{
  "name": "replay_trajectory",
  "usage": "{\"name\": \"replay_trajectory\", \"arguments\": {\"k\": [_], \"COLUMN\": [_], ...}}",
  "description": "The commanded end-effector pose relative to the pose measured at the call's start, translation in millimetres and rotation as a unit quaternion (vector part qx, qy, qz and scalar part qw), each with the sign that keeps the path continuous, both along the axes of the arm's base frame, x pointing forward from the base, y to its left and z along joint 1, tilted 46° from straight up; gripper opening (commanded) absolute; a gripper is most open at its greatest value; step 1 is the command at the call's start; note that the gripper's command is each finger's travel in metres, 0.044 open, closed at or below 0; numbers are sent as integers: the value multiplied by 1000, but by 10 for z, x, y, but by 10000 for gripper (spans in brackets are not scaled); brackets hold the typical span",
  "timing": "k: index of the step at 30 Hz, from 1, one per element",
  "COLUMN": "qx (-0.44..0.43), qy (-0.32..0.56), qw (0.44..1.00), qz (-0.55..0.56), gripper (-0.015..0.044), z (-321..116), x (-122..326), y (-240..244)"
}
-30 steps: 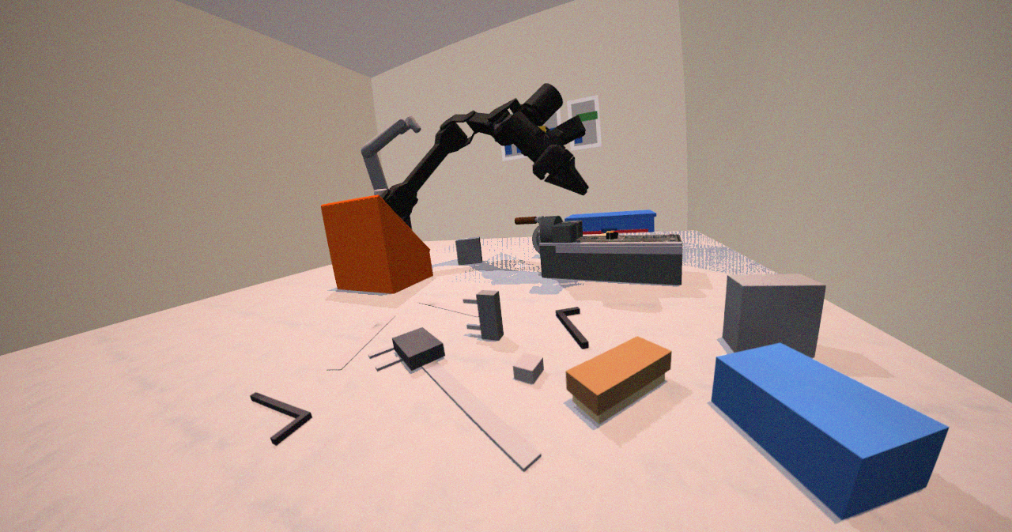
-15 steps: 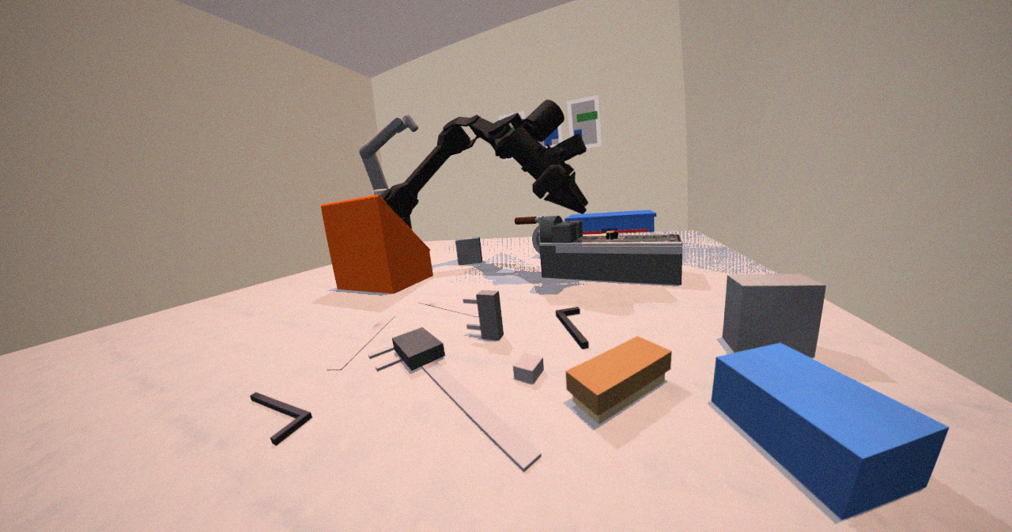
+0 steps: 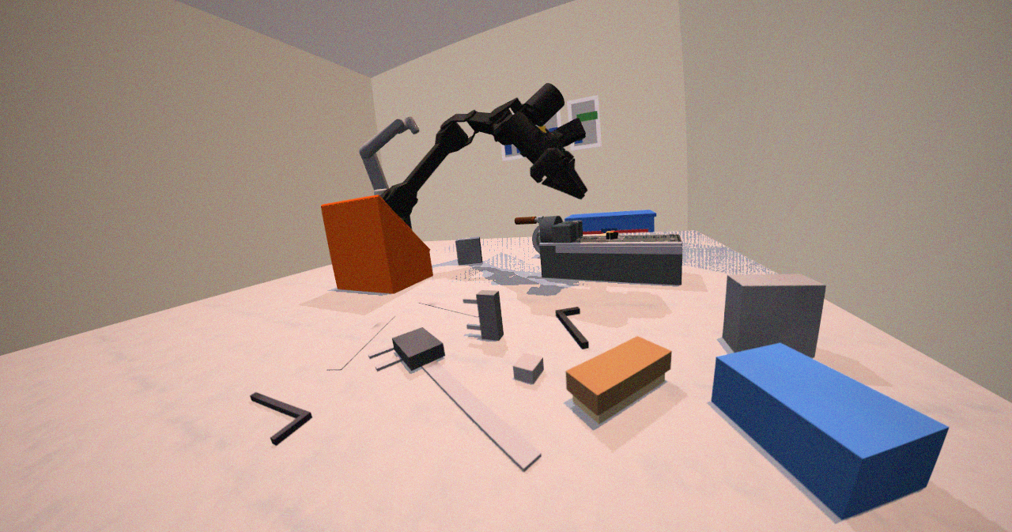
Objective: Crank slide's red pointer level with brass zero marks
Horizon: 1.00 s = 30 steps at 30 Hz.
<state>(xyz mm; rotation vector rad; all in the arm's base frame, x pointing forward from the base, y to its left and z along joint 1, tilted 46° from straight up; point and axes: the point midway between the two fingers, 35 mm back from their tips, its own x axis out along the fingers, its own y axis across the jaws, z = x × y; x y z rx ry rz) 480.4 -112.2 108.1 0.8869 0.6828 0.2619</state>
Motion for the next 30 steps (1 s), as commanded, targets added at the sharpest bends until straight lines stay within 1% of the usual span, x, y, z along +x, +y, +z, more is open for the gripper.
{"name": "replay_trajectory", "arguments": {"k": [1,4,16,27,30], "qx": [-3,-5,-24,-41,-44], "qy": [-8,-5,23,46,49], "qw": [1000,1000,998,994,993], "qz": [-1,-6,-49,-89,-95], "gripper": [440,440,440,440,440], "z": [222,251,404,400,390], "x": [-49,-107,-618,-1128,-1197], "y": [-188,-162,61,259,283]}}
